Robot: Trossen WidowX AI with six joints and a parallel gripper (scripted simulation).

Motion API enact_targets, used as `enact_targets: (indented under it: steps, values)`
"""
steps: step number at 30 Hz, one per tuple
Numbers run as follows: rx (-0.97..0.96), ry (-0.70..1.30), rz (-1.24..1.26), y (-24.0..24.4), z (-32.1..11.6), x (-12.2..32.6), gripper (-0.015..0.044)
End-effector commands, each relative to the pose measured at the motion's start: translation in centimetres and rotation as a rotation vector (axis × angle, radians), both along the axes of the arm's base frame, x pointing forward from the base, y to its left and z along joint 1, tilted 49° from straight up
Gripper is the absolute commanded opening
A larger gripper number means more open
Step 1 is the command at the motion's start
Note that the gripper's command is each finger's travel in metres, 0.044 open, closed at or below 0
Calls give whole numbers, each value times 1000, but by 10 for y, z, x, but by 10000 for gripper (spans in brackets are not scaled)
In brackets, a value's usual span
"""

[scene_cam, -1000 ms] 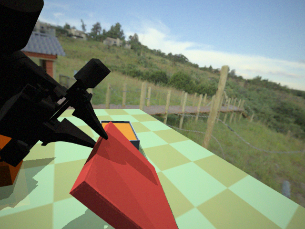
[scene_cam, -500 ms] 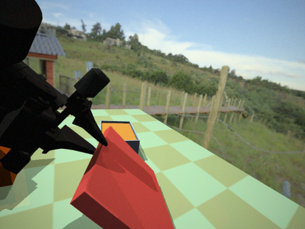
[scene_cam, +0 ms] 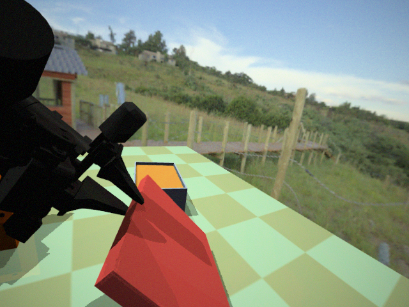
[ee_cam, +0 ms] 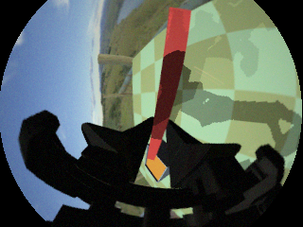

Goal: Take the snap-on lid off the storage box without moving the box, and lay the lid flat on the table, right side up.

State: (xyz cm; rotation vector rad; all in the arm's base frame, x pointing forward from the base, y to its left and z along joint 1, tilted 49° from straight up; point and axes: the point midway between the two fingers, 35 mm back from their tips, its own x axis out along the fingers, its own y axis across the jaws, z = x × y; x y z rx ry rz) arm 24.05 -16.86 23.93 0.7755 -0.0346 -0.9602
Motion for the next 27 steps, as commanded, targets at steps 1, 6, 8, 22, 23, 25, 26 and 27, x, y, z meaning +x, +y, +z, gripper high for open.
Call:
enact_targets:
  steps: [1, 6, 8, 22, 23, 25, 26, 27]
  values:
    - [-1, 0, 13, -1, -2, 1, 0]
    - [-1, 0, 13, -4, -5, 0, 0]
    - [-1, 0, 13, -5, -6, 0, 0]
    - [-2, -1, 13, -13, -13, -2, 0]
    - [-3, -1, 13, -14, -13, -2, 0]
    - [-3, -1, 13, -15, -14, -2, 0]
    - [-3, -1, 13, -15, -15, -2, 0]
    - [-3, -1, 13, -16, -15, -2, 0]
